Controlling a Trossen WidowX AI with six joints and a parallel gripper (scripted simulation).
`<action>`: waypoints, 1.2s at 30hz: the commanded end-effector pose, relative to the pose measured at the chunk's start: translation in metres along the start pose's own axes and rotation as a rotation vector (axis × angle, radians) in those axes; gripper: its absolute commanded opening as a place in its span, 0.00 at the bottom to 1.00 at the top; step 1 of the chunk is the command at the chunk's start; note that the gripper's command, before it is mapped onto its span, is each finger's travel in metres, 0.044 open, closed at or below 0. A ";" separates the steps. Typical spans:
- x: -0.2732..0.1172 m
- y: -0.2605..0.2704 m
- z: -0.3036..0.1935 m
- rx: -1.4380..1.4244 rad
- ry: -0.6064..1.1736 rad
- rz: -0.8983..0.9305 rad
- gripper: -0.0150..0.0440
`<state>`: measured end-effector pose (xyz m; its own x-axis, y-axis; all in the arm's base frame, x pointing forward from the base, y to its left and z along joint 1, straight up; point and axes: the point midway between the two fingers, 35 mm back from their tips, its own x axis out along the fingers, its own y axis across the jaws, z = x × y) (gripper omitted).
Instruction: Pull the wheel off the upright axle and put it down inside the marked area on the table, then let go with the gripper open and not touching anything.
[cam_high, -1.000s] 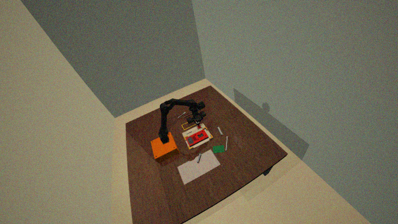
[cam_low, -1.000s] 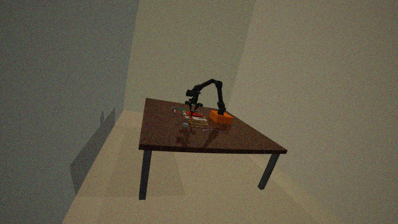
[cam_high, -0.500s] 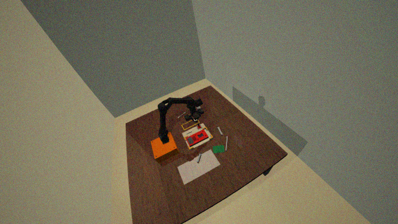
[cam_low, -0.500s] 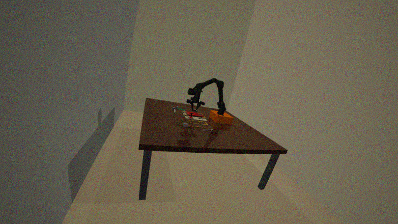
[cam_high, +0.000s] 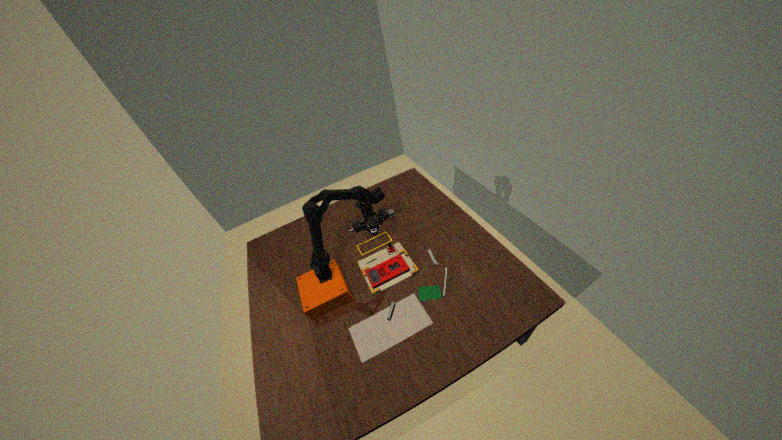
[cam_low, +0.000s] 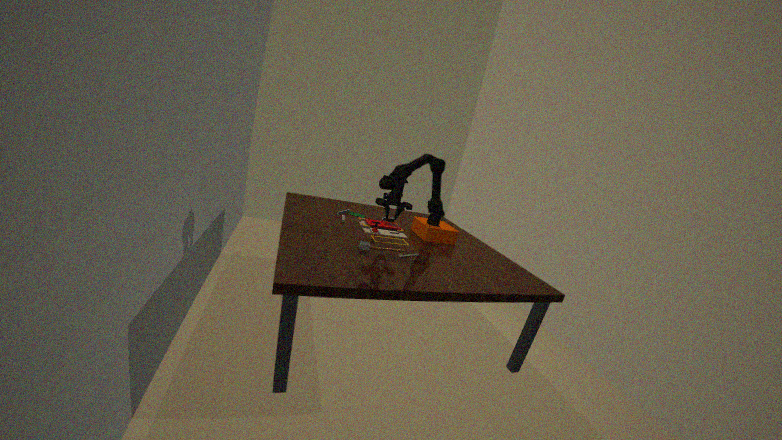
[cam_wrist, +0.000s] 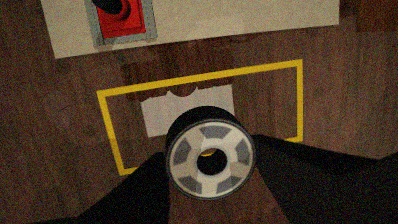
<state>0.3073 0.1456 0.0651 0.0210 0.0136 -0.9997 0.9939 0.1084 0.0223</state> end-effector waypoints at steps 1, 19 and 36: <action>-0.002 -0.010 -0.013 0.004 0.002 0.005 0.25; 0.035 -0.015 -0.022 0.004 0.003 0.005 0.25; 0.098 -0.018 -0.021 -0.002 0.001 -0.001 0.39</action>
<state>0.2897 0.1664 -0.0336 0.0223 0.0159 -0.9996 0.9936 0.1104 0.0239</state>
